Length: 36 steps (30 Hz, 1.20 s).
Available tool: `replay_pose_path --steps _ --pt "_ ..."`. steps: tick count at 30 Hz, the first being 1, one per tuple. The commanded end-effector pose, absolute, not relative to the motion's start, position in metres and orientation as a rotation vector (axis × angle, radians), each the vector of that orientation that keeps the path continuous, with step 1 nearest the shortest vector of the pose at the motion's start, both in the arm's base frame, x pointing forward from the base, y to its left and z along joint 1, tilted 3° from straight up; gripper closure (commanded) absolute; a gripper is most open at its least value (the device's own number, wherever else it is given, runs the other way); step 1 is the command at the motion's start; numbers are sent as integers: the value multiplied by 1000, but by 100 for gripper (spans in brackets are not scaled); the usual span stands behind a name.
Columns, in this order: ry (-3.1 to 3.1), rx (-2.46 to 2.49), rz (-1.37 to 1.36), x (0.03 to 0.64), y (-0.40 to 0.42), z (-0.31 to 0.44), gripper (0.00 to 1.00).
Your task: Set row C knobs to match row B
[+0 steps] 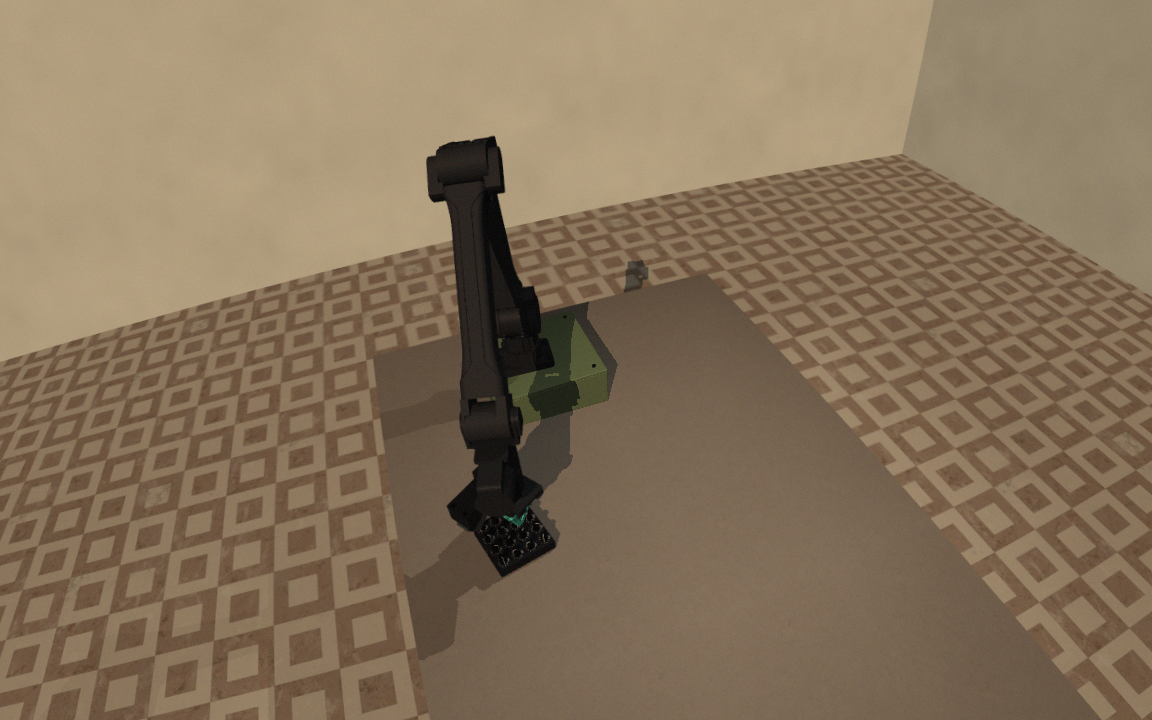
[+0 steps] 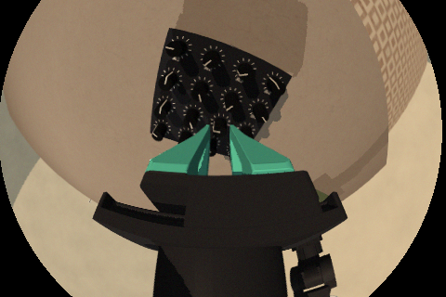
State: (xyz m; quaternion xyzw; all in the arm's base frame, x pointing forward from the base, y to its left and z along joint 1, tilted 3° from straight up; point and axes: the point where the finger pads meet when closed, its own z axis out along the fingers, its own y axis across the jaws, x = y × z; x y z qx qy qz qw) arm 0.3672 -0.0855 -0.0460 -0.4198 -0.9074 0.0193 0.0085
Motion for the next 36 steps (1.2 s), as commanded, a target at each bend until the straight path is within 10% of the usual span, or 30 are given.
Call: replay_pose_path --steps 1,36 --pt "-2862 -1322 55 376 -86 -44 81" --pt "-2864 -1323 52 378 -86 -44 92"
